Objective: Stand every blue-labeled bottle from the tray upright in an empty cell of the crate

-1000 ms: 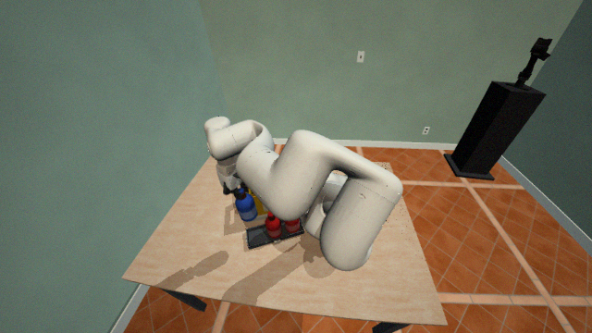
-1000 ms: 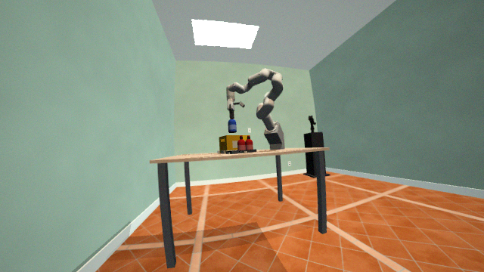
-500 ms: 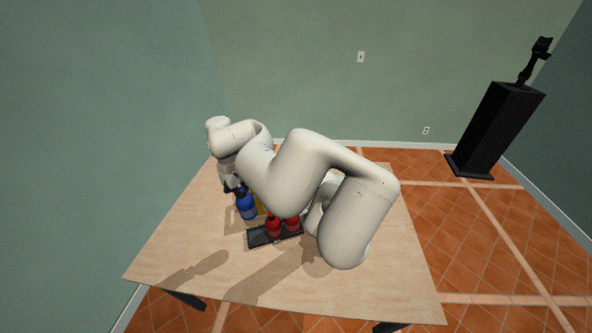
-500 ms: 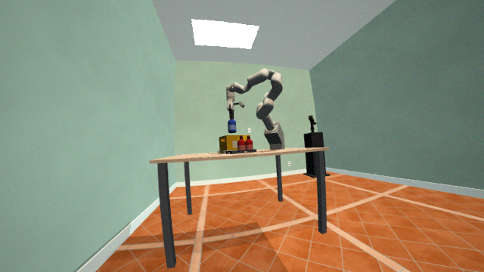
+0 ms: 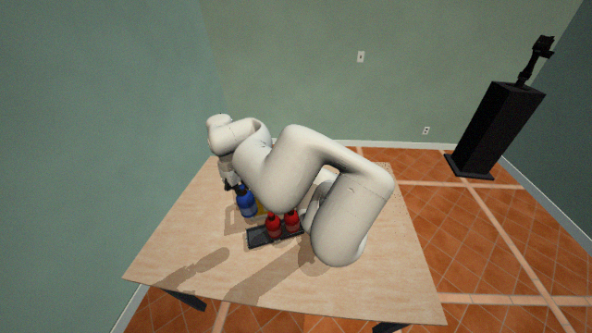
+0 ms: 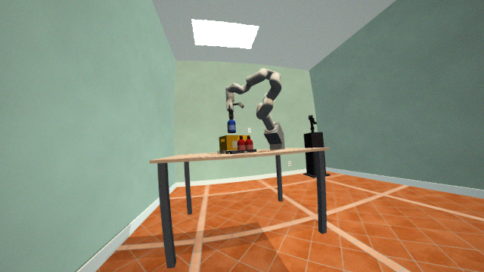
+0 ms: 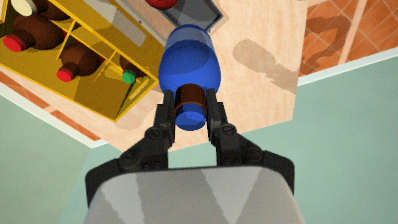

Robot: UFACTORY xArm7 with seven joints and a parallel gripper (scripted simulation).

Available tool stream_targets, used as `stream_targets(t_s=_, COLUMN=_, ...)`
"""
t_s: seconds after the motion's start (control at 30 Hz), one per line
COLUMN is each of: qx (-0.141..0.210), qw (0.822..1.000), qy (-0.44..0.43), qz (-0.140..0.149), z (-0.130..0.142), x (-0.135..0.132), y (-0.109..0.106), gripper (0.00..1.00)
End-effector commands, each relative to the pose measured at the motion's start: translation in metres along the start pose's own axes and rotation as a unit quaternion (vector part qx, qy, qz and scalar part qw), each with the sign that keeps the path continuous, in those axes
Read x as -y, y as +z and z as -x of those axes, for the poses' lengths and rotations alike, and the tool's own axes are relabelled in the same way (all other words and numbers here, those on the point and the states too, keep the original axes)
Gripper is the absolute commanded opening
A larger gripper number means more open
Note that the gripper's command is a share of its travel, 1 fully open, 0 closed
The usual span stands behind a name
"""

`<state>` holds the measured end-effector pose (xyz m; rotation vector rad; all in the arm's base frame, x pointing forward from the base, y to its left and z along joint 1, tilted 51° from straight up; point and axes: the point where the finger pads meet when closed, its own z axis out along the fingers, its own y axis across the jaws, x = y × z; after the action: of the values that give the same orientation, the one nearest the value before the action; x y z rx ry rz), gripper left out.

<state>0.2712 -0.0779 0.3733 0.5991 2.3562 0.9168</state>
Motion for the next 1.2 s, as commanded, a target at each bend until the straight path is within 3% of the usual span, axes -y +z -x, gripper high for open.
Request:
stream_targets(t_s=0.0, qx=0.002, qw=1.0, qy=0.0, qz=0.0, z=0.004, x=0.005, y=-0.001, gripper=0.0)
stream_targets(t_s=1.17, qx=0.002, qw=1.0, qy=0.0, qz=0.0, z=0.037, x=0.057, y=-0.002, gripper=0.0)
